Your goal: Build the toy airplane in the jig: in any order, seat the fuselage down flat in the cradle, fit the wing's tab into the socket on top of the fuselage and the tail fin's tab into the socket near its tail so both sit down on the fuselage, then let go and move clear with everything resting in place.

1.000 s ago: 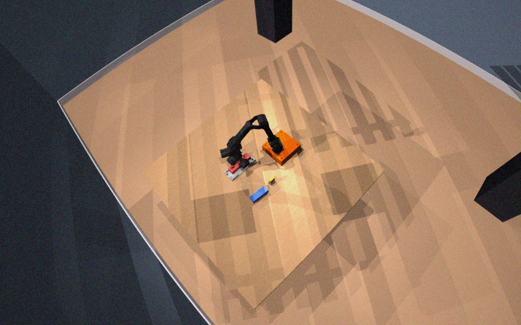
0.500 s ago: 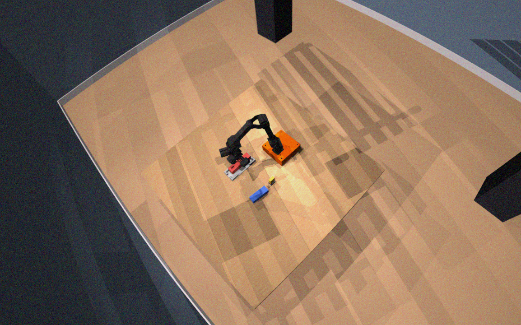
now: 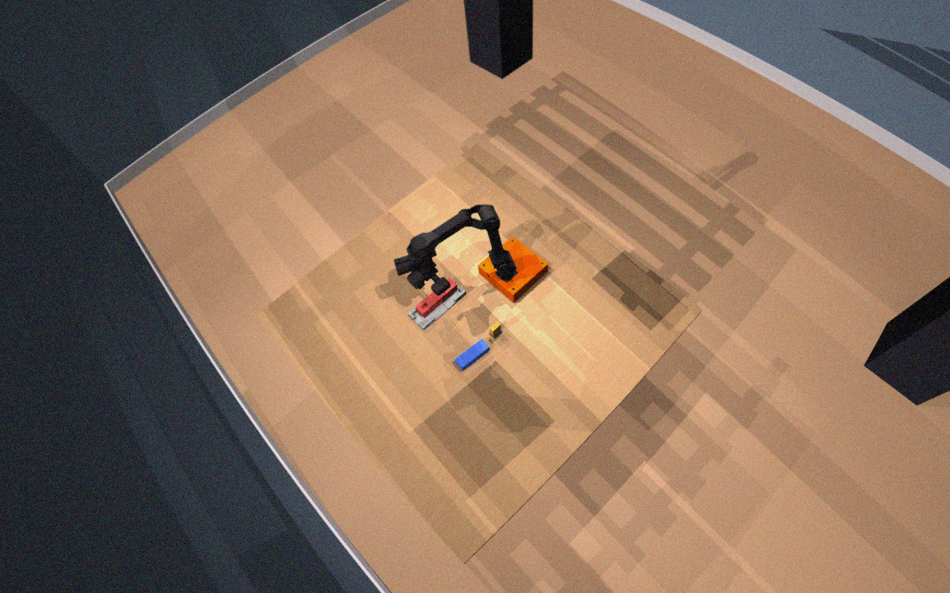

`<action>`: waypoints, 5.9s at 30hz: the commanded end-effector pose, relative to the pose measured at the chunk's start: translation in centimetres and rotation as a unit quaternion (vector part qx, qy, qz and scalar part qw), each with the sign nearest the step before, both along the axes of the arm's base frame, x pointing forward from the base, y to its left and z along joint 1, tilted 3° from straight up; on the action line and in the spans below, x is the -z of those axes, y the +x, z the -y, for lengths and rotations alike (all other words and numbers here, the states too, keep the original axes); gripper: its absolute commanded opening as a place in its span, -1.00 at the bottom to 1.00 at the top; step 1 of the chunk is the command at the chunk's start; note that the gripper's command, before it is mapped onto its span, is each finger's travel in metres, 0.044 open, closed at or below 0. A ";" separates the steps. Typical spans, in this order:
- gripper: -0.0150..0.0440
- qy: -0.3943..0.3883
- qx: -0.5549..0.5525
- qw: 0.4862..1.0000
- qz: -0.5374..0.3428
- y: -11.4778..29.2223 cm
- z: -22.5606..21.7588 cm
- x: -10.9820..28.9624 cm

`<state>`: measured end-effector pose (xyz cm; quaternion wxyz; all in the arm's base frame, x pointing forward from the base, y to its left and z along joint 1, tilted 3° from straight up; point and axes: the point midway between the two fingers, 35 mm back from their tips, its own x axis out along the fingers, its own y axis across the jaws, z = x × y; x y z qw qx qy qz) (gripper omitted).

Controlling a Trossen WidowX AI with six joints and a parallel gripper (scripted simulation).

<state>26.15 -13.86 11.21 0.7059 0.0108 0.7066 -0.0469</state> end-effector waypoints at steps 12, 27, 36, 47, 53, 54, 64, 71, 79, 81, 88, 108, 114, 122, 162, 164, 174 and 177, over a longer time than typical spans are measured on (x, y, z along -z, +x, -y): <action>1.00 0.006 0.017 1.000 0.007 7.1 -13.2 0.8; 1.00 0.011 0.017 1.000 0.005 7.2 -27.8 2.3; 1.00 0.011 0.017 1.000 0.005 7.2 -27.7 6.6; 1.00 0.011 0.017 1.000 0.005 7.3 -27.6 8.8; 1.00 0.011 0.017 1.000 0.005 7.3 -27.6 9.8; 1.00 0.011 0.017 1.000 0.005 7.3 -27.6 9.9; 1.00 0.011 0.017 1.000 0.005 7.3 -27.5 11.6; 0.91 0.011 0.017 1.000 0.005 7.2 -27.5 12.3; 0.20 0.011 0.017 1.000 0.005 7.2 -27.5 12.3; 0.15 0.011 0.017 1.000 0.005 7.2 -27.5 12.3; -0.14 0.011 0.016 1.000 0.006 7.2 -27.5 12.2; -0.49 0.016 0.013 0.999 0.026 8.2 -28.6 7.2; -0.49 0.015 0.014 1.000 0.021 8.1 -28.5 5.4; -0.49 0.013 0.015 1.000 0.014 7.8 -28.3 2.9; -0.49 0.013 0.197 0.980 0.019 7.6 -19.8 0.1; -0.49 0.013 0.211 0.977 0.019 7.5 -19.1 0.1; -0.49 0.011 0.283 0.959 0.022 7.0 -15.9 0.5; -0.49 0.010 0.304 0.952 0.023 6.7 -14.9 0.6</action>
